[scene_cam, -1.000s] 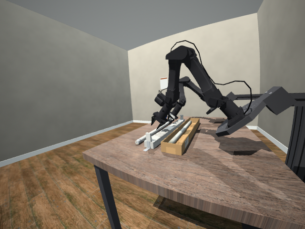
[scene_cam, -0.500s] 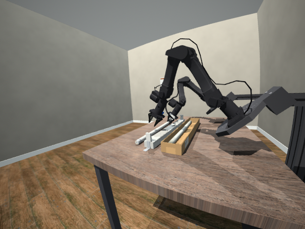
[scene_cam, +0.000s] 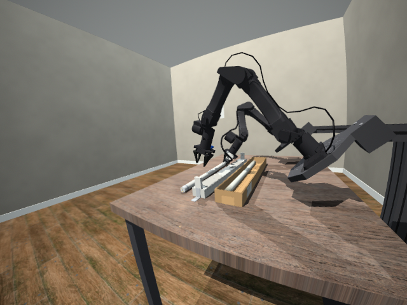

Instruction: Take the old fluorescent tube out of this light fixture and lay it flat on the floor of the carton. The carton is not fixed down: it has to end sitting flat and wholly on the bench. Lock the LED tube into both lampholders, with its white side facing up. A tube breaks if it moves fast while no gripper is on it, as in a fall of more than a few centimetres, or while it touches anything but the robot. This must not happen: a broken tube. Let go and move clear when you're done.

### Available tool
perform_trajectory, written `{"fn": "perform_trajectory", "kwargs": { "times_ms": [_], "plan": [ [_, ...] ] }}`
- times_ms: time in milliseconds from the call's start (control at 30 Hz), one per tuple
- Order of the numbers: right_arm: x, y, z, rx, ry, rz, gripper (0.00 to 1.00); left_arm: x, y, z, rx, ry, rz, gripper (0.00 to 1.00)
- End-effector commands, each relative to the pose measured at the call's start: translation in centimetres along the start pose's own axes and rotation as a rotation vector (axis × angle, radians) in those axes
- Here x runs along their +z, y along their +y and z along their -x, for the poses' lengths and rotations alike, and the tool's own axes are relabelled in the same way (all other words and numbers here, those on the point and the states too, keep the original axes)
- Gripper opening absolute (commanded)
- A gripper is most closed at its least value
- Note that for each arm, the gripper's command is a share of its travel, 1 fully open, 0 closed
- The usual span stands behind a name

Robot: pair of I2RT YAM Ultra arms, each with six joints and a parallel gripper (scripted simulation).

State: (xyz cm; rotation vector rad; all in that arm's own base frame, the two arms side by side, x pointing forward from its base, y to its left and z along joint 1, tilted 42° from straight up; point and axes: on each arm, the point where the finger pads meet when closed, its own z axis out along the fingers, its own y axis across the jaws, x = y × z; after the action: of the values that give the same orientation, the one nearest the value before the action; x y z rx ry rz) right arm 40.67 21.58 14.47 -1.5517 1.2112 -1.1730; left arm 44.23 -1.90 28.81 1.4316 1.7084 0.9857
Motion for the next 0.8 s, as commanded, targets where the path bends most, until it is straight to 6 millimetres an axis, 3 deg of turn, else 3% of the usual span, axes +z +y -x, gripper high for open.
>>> {"fn": "perform_trajectory", "kwargs": {
  "times_ms": [0, 167, 200, 233, 467, 500, 533, 767],
  "plan": [
    [-0.4, -1.7, 0.6, 0.032, -0.022, -0.044, 0.11, 0.2, -1.2, 0.1, 0.000, -0.018, -0.173, 0.49],
    [-0.4, -1.7, 0.6, 0.032, -0.022, -0.044, 0.11, 0.4, -1.4, 0.0, 0.005, -0.019, -0.275, 0.49],
    [-0.4, -1.7, 0.6, 0.032, -0.022, -0.044, 0.11, -0.2, -0.5, 0.7, 0.012, -0.030, -0.210, 0.49],
    [-0.4, -1.7, 0.6, 0.032, -0.022, -0.044, 0.11, 0.7, 0.5, 0.0, -0.005, -0.013, -0.173, 0.49],
    [-0.4, -1.7, 0.6, 0.032, -0.022, -0.044, 0.11, 0.9, -1.4, -0.4, -0.014, -0.019, -0.411, 0.49],
    [-0.4, -1.7, 0.6, 0.032, -0.022, -0.044, 0.11, 0.3, -0.2, 0.5, 0.003, -0.036, -0.341, 0.49],
    [-0.4, -1.7, 0.6, 0.032, -0.022, -0.044, 0.11, 1.5, 0.3, 0.0, -0.011, -0.020, -0.314, 0.49],
    [-0.4, -1.7, 0.6, 0.032, -0.022, -0.044, 0.11, 1.7, -0.7, -0.5, -0.023, -0.015, -0.420, 0.49]
  ]
}}
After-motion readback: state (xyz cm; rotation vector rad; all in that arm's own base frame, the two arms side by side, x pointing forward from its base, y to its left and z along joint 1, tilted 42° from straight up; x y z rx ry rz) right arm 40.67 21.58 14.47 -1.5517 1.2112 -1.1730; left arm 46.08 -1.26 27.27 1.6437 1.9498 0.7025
